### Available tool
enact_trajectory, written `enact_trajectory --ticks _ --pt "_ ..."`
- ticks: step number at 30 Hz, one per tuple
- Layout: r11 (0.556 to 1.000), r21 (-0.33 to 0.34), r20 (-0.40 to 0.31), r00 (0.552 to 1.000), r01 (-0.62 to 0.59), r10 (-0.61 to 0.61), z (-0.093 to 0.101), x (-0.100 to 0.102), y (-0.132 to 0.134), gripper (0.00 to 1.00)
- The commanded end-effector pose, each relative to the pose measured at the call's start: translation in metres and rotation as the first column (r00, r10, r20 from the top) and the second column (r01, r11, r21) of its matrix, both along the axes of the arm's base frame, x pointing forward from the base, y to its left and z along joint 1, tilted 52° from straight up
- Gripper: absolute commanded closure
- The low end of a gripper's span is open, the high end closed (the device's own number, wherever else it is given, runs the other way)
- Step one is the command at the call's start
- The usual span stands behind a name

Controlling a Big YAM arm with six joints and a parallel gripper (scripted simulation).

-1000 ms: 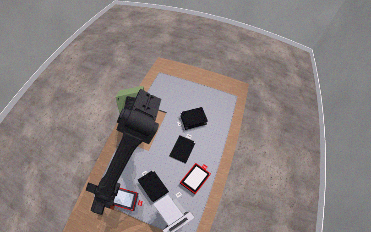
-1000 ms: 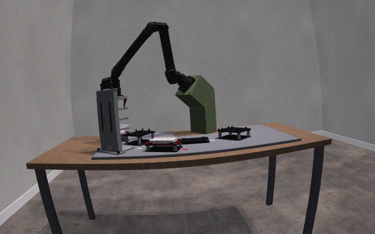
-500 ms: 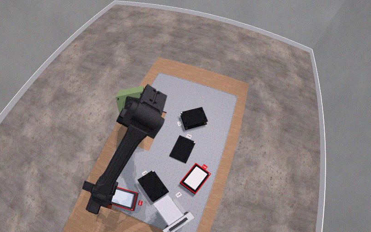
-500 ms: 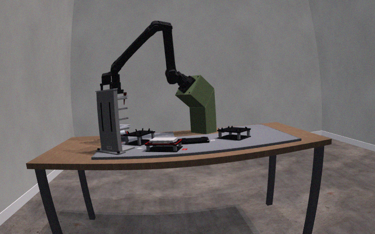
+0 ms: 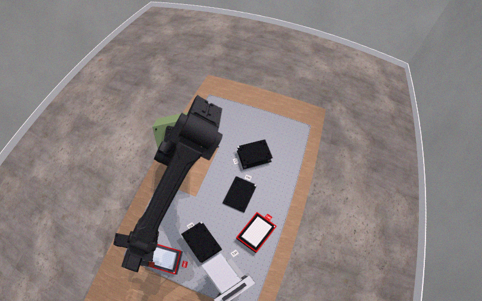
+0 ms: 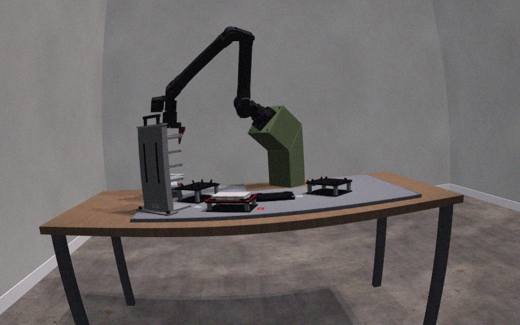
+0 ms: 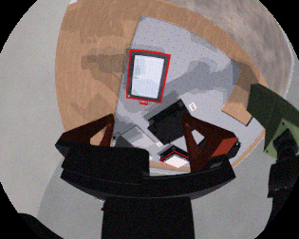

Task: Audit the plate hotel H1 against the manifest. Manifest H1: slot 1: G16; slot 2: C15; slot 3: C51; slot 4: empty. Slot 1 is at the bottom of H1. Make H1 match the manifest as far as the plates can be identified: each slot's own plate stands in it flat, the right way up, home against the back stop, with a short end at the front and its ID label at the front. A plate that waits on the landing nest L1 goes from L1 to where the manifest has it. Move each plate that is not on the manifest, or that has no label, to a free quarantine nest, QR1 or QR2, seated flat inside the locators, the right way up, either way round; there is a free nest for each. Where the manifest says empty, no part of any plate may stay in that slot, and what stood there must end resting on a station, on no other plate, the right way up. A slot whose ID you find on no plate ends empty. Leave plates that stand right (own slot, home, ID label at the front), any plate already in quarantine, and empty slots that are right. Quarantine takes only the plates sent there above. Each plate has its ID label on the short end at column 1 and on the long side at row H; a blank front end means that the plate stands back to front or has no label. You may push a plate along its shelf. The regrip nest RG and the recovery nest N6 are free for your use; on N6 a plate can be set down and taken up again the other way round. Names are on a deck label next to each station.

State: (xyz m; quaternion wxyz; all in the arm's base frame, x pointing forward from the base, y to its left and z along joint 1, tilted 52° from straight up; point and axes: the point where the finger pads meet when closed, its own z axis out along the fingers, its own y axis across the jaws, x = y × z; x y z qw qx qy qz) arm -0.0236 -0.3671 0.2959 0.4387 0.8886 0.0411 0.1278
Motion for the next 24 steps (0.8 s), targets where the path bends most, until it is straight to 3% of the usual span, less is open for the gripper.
enact_trajectory --ticks 1,3,18,20,24 --pt "0.993 -0.095 -0.087 0.995 -0.063 0.055 0.012 0.014 0.007 0.0" --pt "0.993 -0.095 -0.087 0.995 -0.063 0.055 0.012 0.014 0.007 0.0" --pt "0.937 -0.272 -0.345 0.931 -0.217 0.116 0.001 0.054 0.034 0.0" --pt "0.937 -0.272 -0.345 0.931 -0.217 0.116 0.001 0.054 0.034 0.0" --pt "0.913 -0.31 -0.412 0.903 -0.263 0.12 -0.002 0.064 0.042 0.0"
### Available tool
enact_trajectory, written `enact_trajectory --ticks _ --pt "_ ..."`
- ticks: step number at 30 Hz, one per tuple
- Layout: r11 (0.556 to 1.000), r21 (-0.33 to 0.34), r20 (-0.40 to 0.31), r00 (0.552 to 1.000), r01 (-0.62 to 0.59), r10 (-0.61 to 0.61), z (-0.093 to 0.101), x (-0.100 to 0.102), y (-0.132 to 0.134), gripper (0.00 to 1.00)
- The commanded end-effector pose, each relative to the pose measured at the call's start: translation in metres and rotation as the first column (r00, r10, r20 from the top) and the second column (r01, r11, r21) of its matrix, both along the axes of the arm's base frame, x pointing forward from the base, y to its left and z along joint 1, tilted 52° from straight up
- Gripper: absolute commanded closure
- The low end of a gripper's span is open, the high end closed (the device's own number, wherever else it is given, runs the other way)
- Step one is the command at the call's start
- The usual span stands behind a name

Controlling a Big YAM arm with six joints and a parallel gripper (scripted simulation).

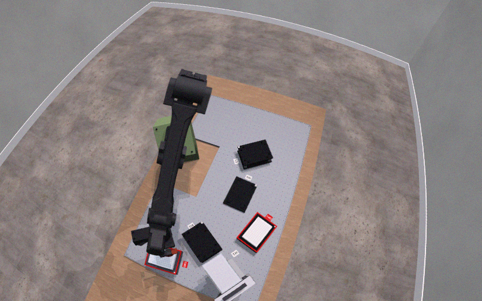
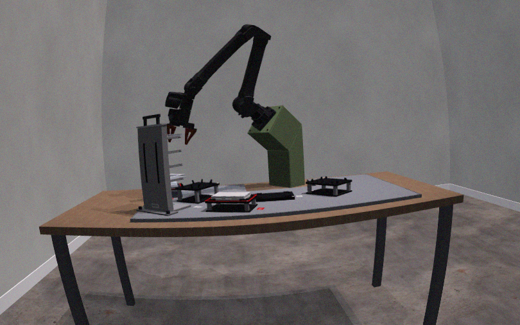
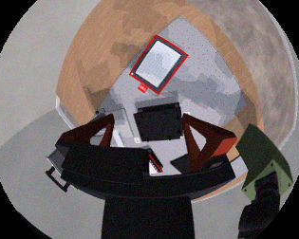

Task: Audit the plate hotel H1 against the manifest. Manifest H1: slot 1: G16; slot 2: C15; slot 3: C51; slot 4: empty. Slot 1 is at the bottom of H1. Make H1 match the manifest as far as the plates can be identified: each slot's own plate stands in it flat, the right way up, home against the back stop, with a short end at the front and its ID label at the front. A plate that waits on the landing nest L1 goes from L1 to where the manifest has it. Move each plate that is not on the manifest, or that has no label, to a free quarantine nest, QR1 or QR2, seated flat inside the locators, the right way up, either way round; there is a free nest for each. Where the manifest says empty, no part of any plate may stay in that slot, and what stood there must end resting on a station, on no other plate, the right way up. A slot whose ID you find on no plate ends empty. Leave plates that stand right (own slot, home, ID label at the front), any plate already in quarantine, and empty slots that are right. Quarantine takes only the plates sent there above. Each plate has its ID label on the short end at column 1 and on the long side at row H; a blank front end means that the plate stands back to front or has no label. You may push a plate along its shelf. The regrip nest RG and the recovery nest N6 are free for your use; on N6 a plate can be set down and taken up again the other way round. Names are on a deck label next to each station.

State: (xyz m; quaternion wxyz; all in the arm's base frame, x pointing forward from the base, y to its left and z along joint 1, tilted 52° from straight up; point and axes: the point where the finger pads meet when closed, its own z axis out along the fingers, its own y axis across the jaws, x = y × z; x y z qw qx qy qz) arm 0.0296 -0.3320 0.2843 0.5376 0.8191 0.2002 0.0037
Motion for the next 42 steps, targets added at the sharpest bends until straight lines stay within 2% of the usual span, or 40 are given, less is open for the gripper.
enact_trajectory --ticks 1,11,13,28,30,36,42 --pt "0.994 -0.088 -0.08 0.995 -0.062 0.055 0.009 0.014 0.008 0.0" --pt "0.965 -0.212 -0.25 0.963 -0.158 0.103 0.002 0.041 0.027 0.0" --pt "0.965 -0.212 -0.25 0.963 -0.158 0.103 0.002 0.041 0.027 0.0" --pt "0.877 -0.352 -0.496 0.86 -0.326 0.121 -0.01 0.08 0.054 0.0" --pt "0.877 -0.352 -0.496 0.86 -0.326 0.121 -0.01 0.08 0.054 0.0" --pt "0.831 -0.389 -0.586 0.803 -0.398 0.11 -0.015 0.096 0.065 0.0" --pt "0.784 -0.416 -0.673 0.736 -0.461 0.075 -0.015 0.092 0.064 0.0"
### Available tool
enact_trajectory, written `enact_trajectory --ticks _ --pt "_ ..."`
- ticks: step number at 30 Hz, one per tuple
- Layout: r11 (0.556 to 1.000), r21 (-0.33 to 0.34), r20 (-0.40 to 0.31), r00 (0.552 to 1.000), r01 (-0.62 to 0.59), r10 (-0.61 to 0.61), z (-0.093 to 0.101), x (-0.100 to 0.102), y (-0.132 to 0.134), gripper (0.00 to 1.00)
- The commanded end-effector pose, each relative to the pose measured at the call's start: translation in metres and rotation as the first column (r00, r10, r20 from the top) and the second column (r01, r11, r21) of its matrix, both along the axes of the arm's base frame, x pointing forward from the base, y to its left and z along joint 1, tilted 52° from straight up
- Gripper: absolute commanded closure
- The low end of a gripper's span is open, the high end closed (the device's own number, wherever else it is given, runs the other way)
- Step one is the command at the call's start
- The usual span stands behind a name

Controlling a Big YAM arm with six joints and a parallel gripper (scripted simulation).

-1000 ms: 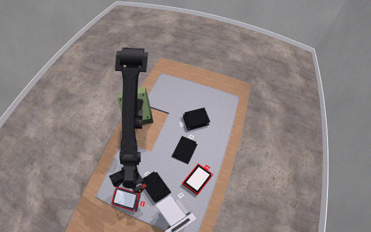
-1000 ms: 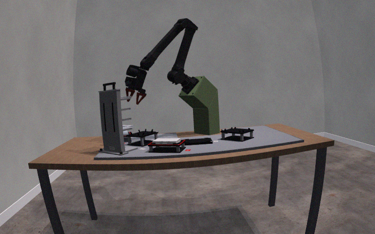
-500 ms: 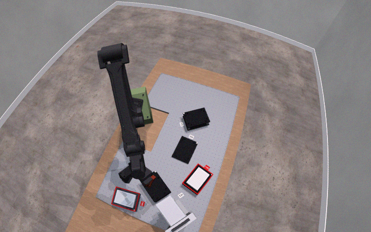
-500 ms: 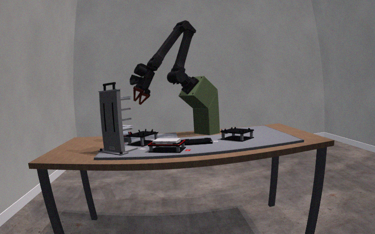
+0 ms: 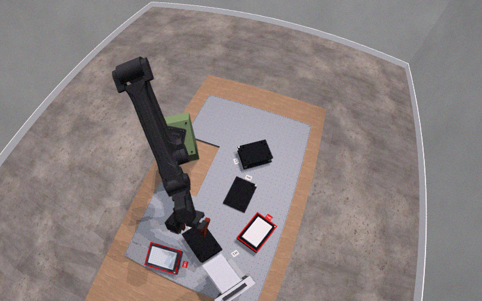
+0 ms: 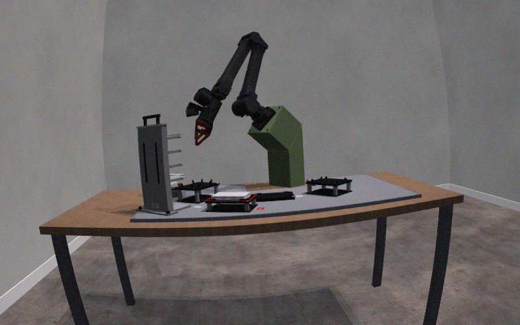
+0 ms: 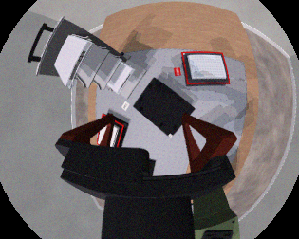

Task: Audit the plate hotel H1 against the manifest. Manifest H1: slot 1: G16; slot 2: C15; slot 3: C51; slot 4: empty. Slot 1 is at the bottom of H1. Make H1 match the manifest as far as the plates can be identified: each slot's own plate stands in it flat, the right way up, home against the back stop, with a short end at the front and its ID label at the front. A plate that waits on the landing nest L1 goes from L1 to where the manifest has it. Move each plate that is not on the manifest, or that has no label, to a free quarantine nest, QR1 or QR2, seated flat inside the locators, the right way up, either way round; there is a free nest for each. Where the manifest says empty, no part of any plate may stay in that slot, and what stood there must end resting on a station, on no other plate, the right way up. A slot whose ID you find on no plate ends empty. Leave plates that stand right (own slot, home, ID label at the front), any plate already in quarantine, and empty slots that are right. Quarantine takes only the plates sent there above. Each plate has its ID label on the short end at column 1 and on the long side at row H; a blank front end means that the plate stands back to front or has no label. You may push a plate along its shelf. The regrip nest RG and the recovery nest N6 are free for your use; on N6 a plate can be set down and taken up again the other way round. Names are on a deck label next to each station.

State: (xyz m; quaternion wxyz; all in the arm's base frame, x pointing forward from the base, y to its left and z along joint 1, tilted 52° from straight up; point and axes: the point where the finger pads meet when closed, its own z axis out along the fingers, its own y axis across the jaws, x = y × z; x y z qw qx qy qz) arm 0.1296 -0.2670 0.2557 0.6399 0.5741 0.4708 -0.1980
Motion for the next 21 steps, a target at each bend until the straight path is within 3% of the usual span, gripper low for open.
enact_trajectory --ticks 1,5,12,21 --pt "0.994 -0.109 -0.088 0.996 0.0 -0.01 0.0138 -0.0081 -0.0013 0.0" --pt "0.99 -0.138 -0.122 0.993 -0.018 0.001 0.0139 -0.0081 -0.0012 0.0" --pt "0.969 -0.229 -0.244 0.969 -0.089 0.031 0.0134 -0.0078 -0.0011 0.0" --pt "0.936 -0.3 -0.386 0.921 -0.184 0.057 0.0072 -0.0068 -0.0036 0.0"
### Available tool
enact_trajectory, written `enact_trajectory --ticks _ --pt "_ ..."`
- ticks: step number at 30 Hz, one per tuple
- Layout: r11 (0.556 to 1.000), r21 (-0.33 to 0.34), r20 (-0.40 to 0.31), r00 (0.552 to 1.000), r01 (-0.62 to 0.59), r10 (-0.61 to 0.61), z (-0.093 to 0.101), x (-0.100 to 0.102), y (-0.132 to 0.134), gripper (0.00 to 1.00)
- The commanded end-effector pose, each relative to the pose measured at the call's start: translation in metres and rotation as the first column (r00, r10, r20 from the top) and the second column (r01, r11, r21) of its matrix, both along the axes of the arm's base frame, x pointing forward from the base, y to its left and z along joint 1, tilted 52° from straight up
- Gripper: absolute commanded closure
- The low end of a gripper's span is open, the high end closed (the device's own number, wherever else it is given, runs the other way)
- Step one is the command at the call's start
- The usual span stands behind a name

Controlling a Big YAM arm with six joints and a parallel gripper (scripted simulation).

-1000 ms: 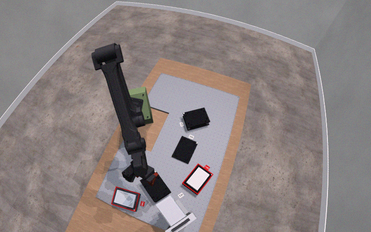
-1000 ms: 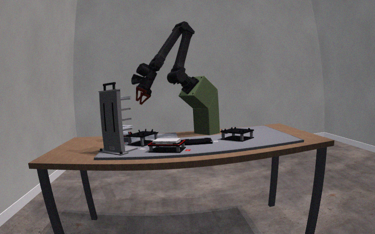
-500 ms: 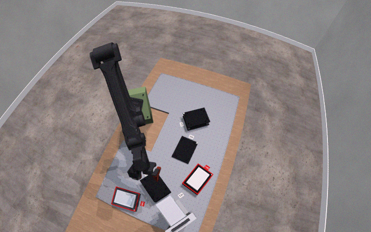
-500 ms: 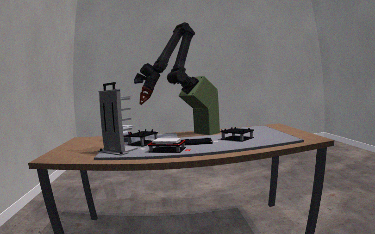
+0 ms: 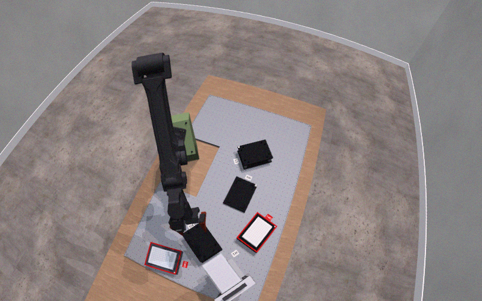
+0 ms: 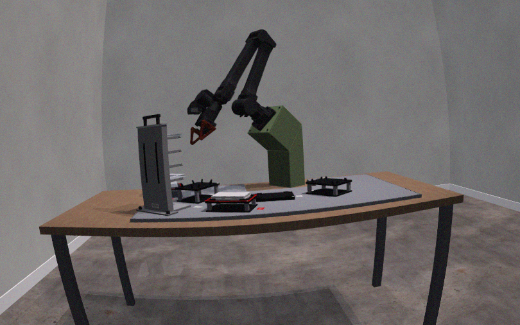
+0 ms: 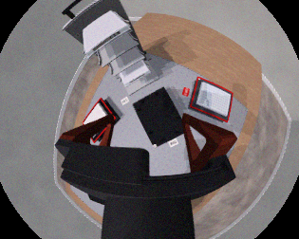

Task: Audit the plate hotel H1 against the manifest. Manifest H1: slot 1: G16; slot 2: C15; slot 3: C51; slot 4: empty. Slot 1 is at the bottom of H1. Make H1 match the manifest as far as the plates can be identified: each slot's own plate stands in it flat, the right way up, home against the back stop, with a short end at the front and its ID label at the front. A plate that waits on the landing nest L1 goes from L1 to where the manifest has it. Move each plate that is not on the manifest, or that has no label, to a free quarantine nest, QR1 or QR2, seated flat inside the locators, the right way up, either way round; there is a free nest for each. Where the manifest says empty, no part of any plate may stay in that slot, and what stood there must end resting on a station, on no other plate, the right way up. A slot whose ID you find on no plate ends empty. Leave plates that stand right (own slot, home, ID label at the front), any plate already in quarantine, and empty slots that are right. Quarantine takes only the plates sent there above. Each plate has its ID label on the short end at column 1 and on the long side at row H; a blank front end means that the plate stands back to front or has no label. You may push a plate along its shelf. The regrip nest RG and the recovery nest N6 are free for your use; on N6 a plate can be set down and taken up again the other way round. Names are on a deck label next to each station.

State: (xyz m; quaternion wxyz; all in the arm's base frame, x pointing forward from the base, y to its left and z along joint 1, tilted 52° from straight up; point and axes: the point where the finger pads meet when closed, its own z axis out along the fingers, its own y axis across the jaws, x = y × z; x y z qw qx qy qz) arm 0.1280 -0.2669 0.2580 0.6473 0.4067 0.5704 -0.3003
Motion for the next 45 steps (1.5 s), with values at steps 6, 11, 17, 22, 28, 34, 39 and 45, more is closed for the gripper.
enact_trajectory --ticks 6,11,17,22,28,34,39,45 --pt "0.99 -0.136 -0.153 0.988 -0.029 0.008 0.005 -0.005 -0.003 0.0" --pt "0.976 -0.201 -0.238 0.971 -0.081 0.031 0.004 -0.005 -0.003 0.0" --pt "0.956 -0.26 -0.323 0.945 -0.137 0.048 0.004 -0.005 -0.003 0.0" --pt "0.934 -0.305 -0.389 0.92 -0.185 0.055 0.006 -0.005 -0.004 0.0" --pt "0.922 -0.34 -0.39 0.92 -0.186 0.042 0.041 -0.011 0.012 0.0" --pt "0.92 -0.344 -0.392 0.919 -0.186 0.04 0.054 -0.016 0.026 0.0" --pt "0.919 -0.346 -0.394 0.918 -0.187 0.038 0.063 -0.02 0.038 0.0" --pt "0.932 -0.312 -0.38 0.923 -0.185 0.056 0.071 -0.025 0.049 0.0"
